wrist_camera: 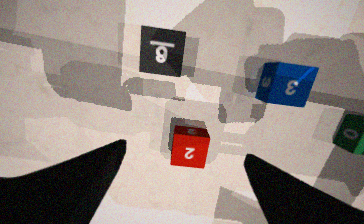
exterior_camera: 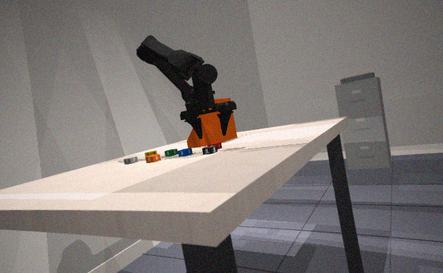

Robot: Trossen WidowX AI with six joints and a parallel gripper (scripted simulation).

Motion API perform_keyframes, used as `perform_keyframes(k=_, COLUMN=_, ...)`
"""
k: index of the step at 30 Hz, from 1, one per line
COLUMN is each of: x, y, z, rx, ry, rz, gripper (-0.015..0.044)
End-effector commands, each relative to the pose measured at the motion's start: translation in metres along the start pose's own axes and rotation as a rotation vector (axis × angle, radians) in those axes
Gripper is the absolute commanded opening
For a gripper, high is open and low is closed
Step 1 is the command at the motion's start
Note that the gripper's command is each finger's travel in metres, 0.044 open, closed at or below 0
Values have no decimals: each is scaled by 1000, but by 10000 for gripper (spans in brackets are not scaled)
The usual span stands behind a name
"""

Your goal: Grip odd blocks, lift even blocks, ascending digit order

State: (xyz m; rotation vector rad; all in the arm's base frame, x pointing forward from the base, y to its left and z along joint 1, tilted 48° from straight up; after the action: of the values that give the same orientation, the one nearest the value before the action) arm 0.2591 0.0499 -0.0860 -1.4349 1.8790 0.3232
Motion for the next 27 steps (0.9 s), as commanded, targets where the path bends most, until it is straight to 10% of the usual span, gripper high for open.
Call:
perform_keyframes(k=1, x=8, y=1, z=-1, rx=-6, ry=7, rz=-1, gripper=400)
perform_keyframes(k=18, x=33, y=1, z=-2, rx=-6, ry=9, rz=-1, gripper=400)
perform_keyframes(k=27, x=33, y=1, z=-2, rx=-6, ry=9, rz=-1, gripper=164)
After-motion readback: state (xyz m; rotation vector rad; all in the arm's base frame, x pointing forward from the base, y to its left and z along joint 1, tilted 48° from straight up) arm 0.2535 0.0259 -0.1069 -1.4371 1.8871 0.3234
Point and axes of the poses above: the point midway between the two fingers, 35 mm back from their tips, its own x axis out along the fingers, its own z axis across the jaws, y = z × x, the point moved 5 cm from there along -x, back along the fingers, and after that the axes turned 15 degrees about x, right-handed, at the moved point
